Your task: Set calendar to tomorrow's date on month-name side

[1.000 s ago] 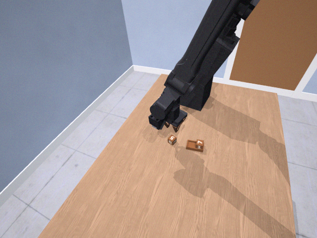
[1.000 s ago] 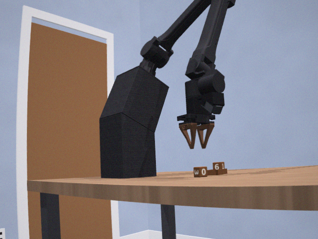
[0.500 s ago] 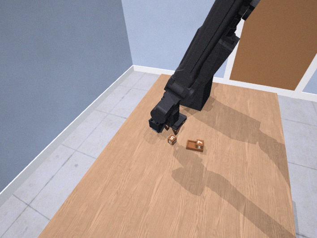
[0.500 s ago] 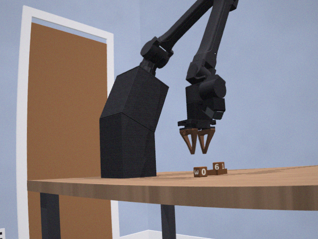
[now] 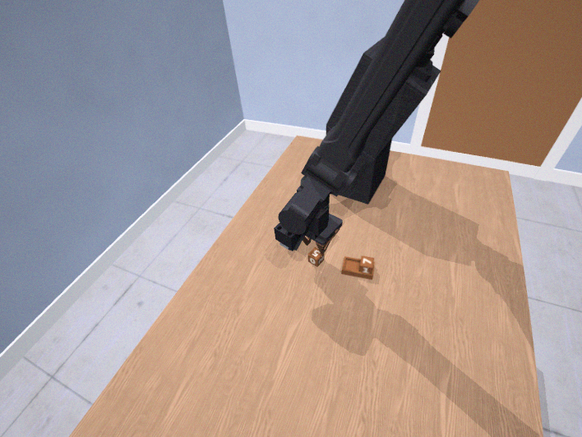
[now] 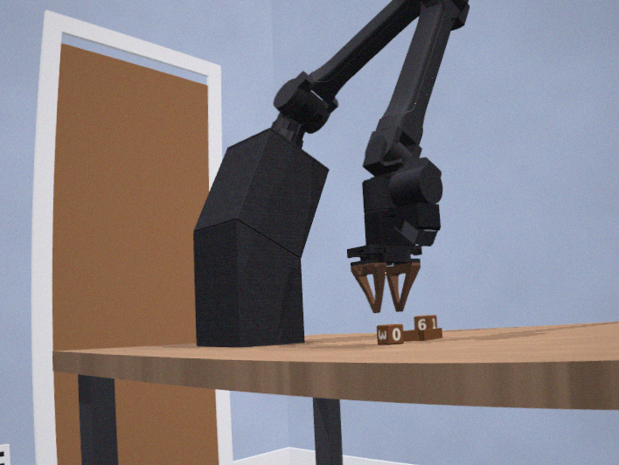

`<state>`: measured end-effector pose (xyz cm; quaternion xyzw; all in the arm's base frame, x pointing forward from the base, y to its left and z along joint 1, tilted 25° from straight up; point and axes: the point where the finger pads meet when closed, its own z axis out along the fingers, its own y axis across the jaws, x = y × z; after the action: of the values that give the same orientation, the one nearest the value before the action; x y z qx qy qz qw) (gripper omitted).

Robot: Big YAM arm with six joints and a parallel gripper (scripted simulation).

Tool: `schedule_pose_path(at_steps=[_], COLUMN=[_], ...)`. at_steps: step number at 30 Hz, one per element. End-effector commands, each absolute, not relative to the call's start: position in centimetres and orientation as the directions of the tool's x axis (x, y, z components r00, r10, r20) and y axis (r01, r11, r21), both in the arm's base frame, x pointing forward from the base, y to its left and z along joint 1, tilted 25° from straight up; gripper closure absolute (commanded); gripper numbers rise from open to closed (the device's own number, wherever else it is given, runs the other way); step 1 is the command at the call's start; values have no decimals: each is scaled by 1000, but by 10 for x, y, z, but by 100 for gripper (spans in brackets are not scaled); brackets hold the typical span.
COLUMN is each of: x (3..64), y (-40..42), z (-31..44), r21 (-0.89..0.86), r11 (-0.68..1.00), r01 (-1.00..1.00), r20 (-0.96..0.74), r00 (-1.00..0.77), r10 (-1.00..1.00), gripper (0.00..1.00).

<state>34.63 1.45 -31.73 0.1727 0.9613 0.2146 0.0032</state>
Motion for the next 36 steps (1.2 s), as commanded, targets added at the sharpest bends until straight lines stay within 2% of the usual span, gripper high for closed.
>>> schedule_pose_path(at_steps=[1, 36], x=[350, 357], y=[20, 21], z=[-323, -323], r21=[413, 416], r11=[850, 851], r01=[327, 321], r20=[56, 40], r00=[-941, -941], r10=[335, 335], gripper=[55, 55])
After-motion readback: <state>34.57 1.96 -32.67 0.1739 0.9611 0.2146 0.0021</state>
